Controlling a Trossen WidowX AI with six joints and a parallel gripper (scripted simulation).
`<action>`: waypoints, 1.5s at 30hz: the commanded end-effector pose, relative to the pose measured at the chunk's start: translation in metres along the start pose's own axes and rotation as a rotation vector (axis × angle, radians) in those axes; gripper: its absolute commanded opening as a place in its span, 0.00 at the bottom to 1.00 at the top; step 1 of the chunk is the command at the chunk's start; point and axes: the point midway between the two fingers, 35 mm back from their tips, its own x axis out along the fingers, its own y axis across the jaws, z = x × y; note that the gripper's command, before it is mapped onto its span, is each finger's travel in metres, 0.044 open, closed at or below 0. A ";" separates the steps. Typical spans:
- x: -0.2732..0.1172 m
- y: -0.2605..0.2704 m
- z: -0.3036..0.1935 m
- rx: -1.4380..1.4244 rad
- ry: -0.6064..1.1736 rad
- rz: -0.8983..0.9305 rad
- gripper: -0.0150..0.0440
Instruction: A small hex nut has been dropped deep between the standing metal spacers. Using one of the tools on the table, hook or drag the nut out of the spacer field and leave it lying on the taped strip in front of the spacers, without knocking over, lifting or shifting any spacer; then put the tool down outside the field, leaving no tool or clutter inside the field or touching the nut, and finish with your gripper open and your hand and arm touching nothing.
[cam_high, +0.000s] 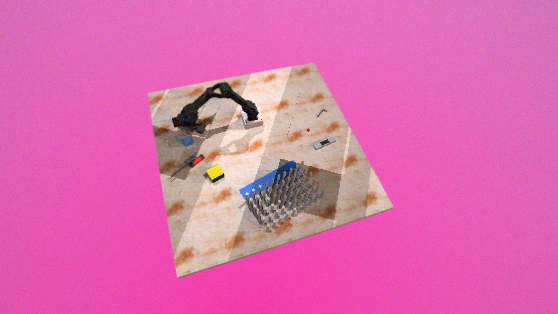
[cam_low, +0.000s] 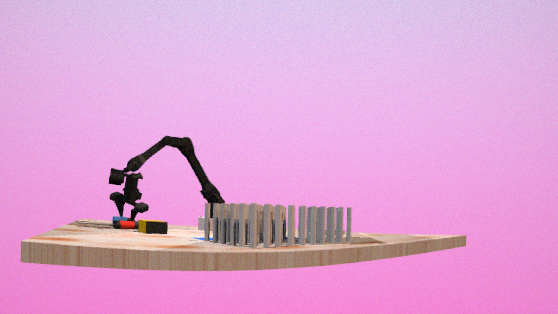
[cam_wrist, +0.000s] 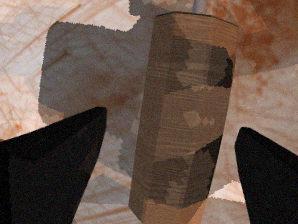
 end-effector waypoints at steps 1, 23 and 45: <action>0.007 -0.003 -0.001 0.001 -0.007 -0.002 0.73; -0.018 0.010 0.002 0.001 -0.006 -0.001 0.25; -0.143 0.043 0.040 -0.002 -0.005 -0.003 0.25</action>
